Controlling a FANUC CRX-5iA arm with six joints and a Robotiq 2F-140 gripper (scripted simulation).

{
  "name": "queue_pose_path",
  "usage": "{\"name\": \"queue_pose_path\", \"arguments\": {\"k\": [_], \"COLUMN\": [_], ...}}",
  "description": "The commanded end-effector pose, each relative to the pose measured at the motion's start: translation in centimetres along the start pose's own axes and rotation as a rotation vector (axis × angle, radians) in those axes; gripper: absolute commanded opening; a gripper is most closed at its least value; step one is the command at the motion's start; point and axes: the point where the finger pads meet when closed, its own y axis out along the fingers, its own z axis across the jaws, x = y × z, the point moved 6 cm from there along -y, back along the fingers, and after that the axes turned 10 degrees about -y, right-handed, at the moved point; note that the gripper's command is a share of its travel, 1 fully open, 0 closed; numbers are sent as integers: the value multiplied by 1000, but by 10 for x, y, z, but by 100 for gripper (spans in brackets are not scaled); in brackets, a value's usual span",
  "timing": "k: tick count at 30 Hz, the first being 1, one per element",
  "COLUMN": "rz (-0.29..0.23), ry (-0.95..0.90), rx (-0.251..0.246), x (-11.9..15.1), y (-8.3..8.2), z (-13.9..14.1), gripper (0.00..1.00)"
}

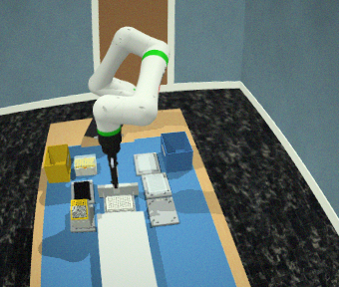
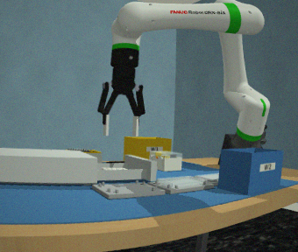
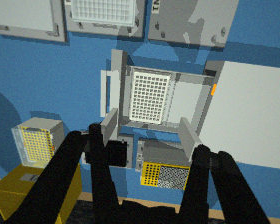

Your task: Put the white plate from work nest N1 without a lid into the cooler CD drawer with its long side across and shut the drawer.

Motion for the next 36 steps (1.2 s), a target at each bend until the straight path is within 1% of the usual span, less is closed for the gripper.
{"name": "queue_pose_path", "arguments": {"k": [1, 27, 36], "rz": [0, 0, 0], "ry": [0, 0, 0], "rx": [0, 0, 0], "x": [0, 0, -6], "y": [0, 0, 8], "z": [0, 0, -34], "gripper": [66, 66, 62]}}
